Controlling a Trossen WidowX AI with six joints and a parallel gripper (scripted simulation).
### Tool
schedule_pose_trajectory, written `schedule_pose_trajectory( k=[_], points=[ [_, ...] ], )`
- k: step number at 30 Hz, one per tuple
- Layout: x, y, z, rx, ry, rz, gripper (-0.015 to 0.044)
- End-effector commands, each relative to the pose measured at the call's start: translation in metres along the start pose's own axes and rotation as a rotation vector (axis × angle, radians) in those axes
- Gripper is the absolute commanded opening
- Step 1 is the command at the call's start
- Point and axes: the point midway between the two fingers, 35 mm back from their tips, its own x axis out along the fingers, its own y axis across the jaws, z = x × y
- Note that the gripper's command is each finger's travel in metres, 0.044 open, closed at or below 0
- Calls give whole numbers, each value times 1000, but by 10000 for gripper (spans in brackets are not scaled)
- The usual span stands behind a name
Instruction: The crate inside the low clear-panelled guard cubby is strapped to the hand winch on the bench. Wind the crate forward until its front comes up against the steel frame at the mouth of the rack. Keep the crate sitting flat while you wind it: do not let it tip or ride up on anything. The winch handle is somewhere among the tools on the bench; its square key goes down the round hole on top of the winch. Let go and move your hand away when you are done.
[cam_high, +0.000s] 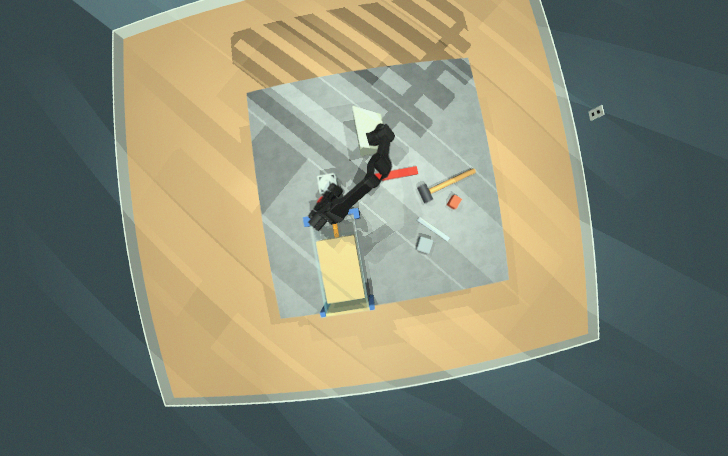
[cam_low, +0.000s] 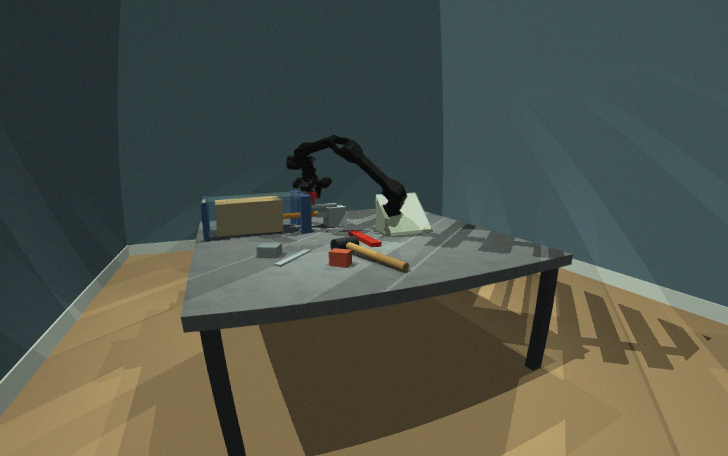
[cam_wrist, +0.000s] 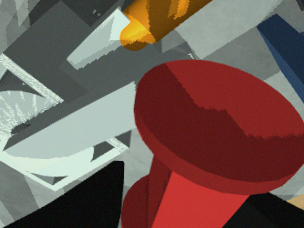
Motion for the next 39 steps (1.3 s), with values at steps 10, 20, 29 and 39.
schedule_pose_trajectory(
  k=[10, 20, 29, 39],
  points=[
    [0, -3, 1, -4, 0, -11, 0],
    [0, 0, 0, 0, 0, 0, 53],
    [0, 0, 0, 0, 0, 0, 289],
    [-5, -1, -2, 0, 0, 0, 387]
  ],
)
